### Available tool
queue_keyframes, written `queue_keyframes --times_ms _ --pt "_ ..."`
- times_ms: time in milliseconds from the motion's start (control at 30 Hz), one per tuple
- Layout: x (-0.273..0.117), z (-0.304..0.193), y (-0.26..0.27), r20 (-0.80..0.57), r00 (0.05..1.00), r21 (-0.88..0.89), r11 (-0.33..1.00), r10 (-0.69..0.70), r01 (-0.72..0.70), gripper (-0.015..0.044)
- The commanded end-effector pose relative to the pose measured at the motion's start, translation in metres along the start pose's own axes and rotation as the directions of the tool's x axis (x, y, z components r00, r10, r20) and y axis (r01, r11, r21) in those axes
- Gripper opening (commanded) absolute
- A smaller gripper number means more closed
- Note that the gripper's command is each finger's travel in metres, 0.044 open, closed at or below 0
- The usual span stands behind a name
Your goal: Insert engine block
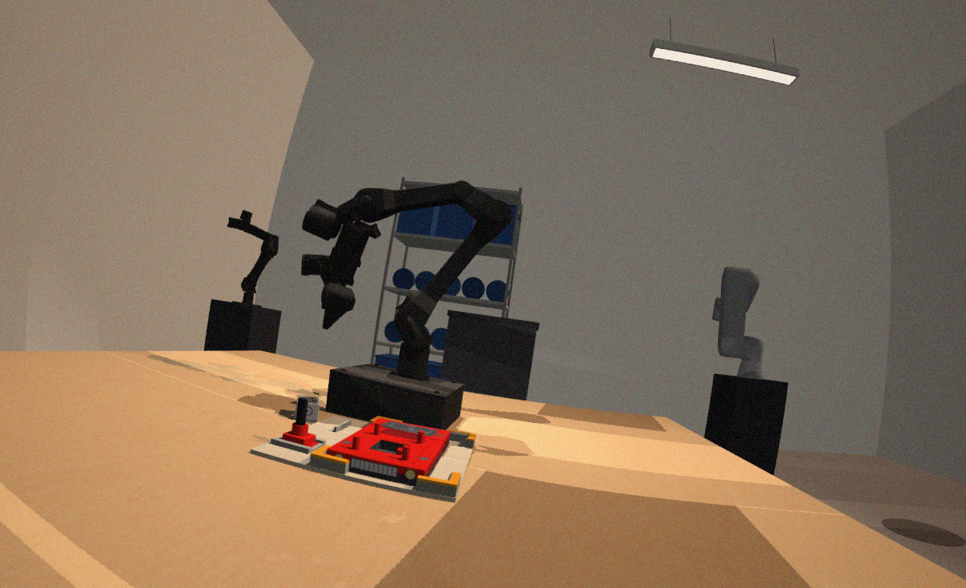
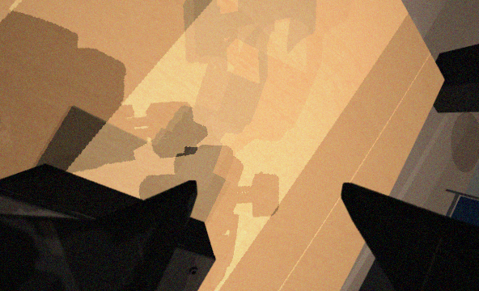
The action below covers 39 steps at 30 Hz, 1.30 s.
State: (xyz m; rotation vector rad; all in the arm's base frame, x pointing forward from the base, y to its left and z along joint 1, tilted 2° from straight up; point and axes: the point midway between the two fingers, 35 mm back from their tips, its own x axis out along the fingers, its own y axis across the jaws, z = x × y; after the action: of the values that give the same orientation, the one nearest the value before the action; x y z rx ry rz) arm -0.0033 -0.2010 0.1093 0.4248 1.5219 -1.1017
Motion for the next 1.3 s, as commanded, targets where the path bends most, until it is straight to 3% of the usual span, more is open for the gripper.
queue_keyframes --times_ms 0,300,733,1267 --pt "-0.002 0.015 0.014 0.025 0.999 -0.109 0.993 0.044 -0.041 0.0440" --pt "-0.009 0.042 0.057 0.054 0.987 -0.380 0.917 0.151 -0.119 0.0440" --pt "-0.024 0.063 0.123 0.056 0.958 -0.686 0.708 0.280 -0.166 0.0440" --pt "-0.045 0.056 0.213 -0.049 0.910 -0.950 0.261 0.413 -0.170 0.0440"
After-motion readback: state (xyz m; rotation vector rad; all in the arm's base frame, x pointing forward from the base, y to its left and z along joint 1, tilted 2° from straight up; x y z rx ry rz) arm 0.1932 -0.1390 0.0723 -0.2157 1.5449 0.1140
